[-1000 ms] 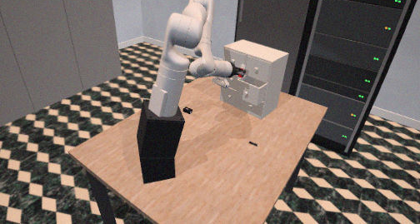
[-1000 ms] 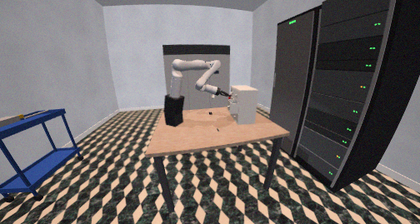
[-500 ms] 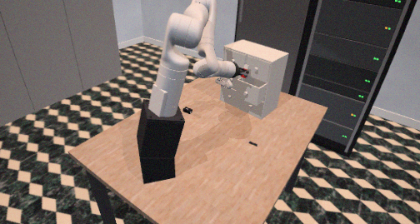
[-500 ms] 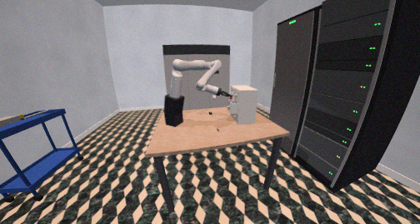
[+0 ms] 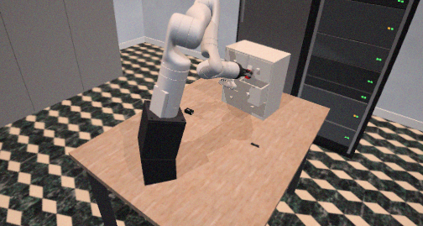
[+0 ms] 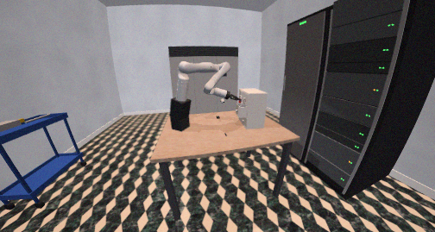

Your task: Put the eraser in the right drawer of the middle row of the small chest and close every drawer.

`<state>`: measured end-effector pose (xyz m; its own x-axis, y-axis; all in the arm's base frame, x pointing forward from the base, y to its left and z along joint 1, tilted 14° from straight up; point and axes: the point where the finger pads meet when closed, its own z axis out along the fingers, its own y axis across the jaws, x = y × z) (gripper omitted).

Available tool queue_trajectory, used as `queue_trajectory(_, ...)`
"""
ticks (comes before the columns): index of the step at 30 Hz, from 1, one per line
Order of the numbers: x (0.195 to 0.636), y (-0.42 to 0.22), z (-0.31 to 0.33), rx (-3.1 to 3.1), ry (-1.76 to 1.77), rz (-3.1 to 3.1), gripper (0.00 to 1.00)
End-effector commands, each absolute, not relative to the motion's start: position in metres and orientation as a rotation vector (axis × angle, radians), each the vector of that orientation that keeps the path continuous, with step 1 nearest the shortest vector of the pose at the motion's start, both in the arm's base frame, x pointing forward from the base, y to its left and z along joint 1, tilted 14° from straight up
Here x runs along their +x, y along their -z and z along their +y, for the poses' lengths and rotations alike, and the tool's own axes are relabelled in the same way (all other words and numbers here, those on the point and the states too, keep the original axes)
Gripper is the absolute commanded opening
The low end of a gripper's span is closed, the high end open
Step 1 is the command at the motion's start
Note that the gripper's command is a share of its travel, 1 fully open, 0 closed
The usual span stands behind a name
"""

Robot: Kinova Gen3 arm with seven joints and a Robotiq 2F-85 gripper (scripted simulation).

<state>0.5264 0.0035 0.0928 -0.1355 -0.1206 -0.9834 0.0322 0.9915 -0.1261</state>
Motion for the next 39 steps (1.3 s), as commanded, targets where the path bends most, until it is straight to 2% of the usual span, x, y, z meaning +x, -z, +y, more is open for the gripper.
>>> queue_trajectory(1,0.5272,-0.0941,0.0016,-0.065,0.134,1.7,0.19)
queue_trajectory(39,0.5289,-0.0949,-0.0013,-0.065,0.134,1.7,0.19)
